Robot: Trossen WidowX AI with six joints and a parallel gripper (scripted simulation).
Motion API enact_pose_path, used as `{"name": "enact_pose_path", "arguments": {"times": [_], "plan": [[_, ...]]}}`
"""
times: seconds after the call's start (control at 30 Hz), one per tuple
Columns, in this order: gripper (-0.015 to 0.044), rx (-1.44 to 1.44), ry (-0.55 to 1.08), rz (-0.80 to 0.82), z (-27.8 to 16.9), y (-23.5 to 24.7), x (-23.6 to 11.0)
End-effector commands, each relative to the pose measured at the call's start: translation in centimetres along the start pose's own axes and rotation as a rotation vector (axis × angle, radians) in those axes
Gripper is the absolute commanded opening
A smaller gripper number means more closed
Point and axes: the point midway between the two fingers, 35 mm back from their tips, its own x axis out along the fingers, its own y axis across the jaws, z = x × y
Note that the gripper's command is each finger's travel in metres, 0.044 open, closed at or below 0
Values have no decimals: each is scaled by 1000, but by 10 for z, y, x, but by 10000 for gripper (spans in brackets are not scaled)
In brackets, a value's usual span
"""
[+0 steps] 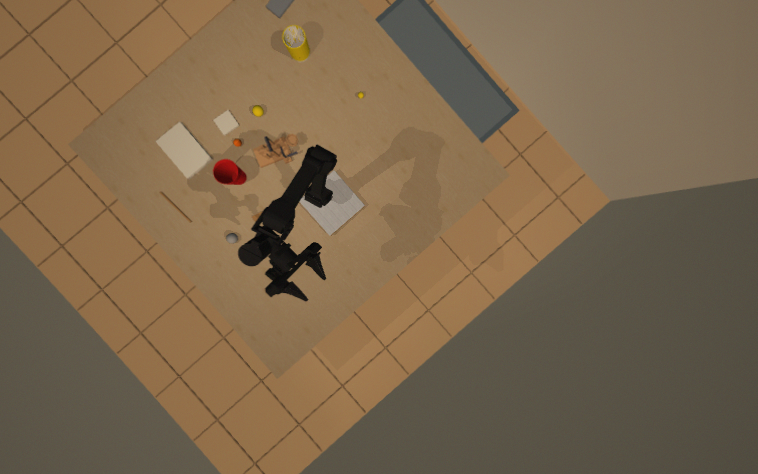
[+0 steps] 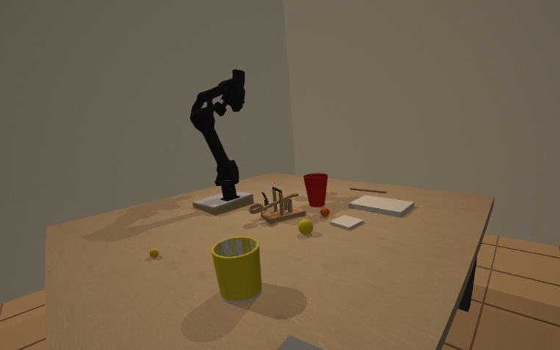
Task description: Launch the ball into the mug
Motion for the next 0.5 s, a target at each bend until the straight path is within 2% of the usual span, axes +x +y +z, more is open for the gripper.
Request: {"name": "enact_pose_path", "arguments": {"times": [0.0,0.03,0.47], "plan": [[426,-3,-4,3,1,1,0],[440,-12,-17,10,5,2,-2],[440,-232,-382,131,101,33,-52]]}}
